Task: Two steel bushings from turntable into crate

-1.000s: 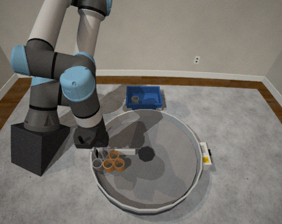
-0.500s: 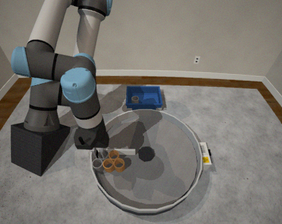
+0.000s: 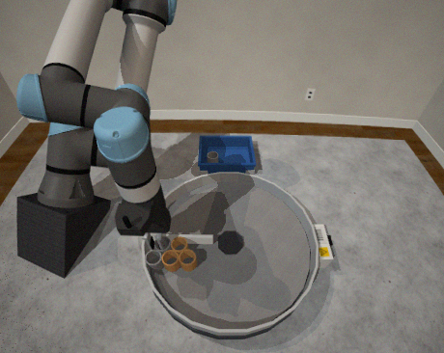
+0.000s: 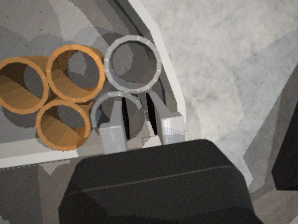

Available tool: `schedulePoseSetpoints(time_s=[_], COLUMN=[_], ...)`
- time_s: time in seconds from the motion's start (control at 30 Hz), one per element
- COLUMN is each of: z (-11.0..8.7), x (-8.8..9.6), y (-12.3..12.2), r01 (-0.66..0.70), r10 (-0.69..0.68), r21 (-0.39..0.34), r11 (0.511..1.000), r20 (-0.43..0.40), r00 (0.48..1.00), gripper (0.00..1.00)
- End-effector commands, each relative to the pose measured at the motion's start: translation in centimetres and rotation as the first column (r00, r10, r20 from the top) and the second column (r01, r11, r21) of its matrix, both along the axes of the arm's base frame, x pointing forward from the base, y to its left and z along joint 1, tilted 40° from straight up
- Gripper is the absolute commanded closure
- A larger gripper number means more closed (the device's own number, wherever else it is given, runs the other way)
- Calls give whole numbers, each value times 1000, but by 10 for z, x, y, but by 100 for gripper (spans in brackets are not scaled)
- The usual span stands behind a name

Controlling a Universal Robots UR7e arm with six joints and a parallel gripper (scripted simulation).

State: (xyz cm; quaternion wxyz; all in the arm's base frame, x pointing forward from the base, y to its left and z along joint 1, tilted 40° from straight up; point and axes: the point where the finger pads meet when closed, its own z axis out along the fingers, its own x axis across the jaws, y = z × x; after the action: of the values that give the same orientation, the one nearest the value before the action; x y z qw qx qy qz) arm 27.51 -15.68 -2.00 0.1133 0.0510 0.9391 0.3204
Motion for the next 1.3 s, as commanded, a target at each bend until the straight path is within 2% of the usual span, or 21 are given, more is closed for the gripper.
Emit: schedulePoseSetpoints(time_s=[0.0, 0.23, 0.27, 1.27], z=[0, 0, 0, 0], x=[-1, -1, -1, -1], y=[0, 0, 0, 0], r01=[0, 0, 0, 0], r10=[0, 0, 0, 0], r21=[-1, -1, -1, -1], r11=[1000, 1000, 1000, 1000], r20=[0, 0, 0, 0], r00=[1000, 1000, 1000, 1000], gripper=[55, 55, 100, 100])
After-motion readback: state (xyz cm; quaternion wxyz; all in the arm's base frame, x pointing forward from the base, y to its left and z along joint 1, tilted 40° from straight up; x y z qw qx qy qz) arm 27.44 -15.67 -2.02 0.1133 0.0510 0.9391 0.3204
